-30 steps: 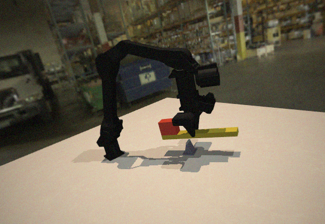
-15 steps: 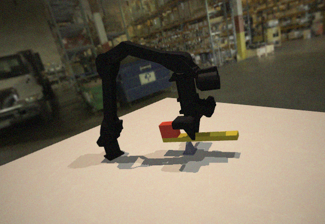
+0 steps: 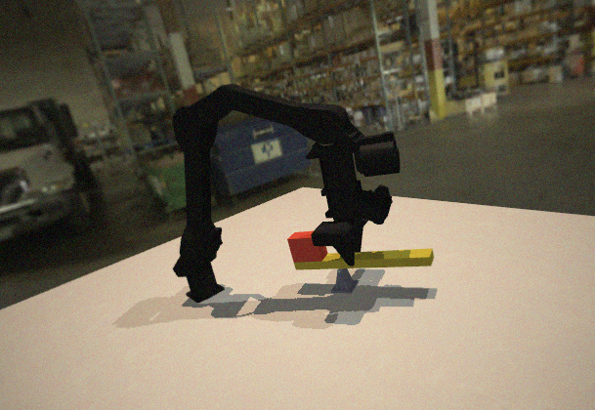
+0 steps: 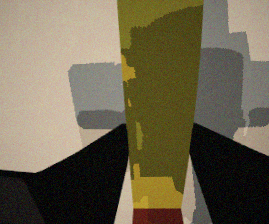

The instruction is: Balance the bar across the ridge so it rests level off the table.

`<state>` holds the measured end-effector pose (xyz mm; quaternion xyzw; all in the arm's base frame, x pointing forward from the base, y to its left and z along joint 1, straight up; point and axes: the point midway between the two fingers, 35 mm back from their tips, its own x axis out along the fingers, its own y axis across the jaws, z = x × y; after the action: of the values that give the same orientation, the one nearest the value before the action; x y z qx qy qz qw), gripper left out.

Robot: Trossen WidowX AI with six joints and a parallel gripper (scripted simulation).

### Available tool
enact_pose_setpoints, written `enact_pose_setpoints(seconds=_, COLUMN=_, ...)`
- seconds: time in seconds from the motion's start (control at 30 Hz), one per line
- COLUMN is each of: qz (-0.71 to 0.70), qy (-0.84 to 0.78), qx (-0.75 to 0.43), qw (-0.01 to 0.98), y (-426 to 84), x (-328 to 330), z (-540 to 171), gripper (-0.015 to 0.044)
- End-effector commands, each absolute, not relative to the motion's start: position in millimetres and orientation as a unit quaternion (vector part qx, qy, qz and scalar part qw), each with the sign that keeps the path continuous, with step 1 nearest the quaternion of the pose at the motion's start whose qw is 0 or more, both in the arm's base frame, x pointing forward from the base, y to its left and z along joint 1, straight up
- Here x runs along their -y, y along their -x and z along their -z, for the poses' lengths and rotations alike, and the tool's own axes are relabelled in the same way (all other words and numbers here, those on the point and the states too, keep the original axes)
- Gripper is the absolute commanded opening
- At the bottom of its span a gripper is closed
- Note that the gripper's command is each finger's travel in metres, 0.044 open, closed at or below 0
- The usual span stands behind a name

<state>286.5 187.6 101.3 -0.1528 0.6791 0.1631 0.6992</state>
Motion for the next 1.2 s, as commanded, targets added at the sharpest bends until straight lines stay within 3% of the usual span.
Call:
enact_pose_setpoints(seconds=0.0, qz=-0.161, qy=0.152, qx=-0.678, qw=0.701, y=-287.3, x=-187.4, z=-101.2, gripper=0.0)
enact_pose_setpoints(seconds=1.17, qz=-0.161, qy=0.152, qx=-0.678, qw=0.701, y=-287.3, x=-187.3, z=-98.3, gripper=0.0)
